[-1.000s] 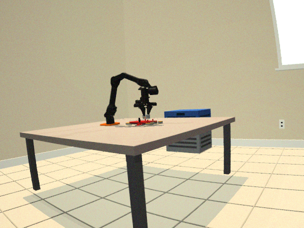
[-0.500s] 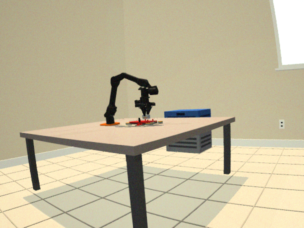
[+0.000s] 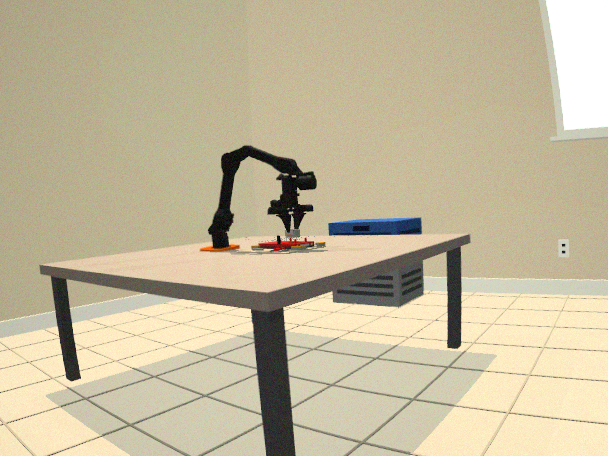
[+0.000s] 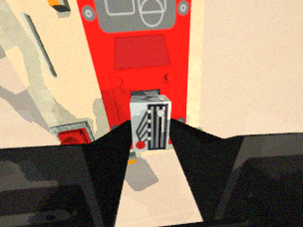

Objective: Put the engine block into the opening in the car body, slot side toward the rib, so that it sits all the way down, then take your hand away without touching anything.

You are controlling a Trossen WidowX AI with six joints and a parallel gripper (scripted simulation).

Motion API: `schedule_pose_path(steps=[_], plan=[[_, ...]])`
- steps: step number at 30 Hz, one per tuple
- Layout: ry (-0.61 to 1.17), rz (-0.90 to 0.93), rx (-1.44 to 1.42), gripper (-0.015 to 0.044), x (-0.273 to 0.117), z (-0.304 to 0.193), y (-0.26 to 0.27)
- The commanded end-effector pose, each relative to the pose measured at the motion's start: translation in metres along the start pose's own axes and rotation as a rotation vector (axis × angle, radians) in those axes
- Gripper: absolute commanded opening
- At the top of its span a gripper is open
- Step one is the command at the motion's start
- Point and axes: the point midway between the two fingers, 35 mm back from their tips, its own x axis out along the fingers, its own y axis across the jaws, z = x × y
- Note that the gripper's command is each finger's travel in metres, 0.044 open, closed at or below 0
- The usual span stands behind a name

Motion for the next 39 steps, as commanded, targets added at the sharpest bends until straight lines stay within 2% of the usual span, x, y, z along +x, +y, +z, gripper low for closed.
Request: schedule_pose_path(steps=[1,11,21,39], plan=[[0.002,0.002,0.03,0.0159,0.0014,-0.0001,0.0005],[0.001,0.002,-0.156,0.0159,0.0028,-0.0001,0.0007],[0.002,0.002,-0.057,0.0159,0.0045,-0.0002,0.0009],[0.001,0.002,-0.09,0.0159,0.0077,-0.0002,0.0009]])
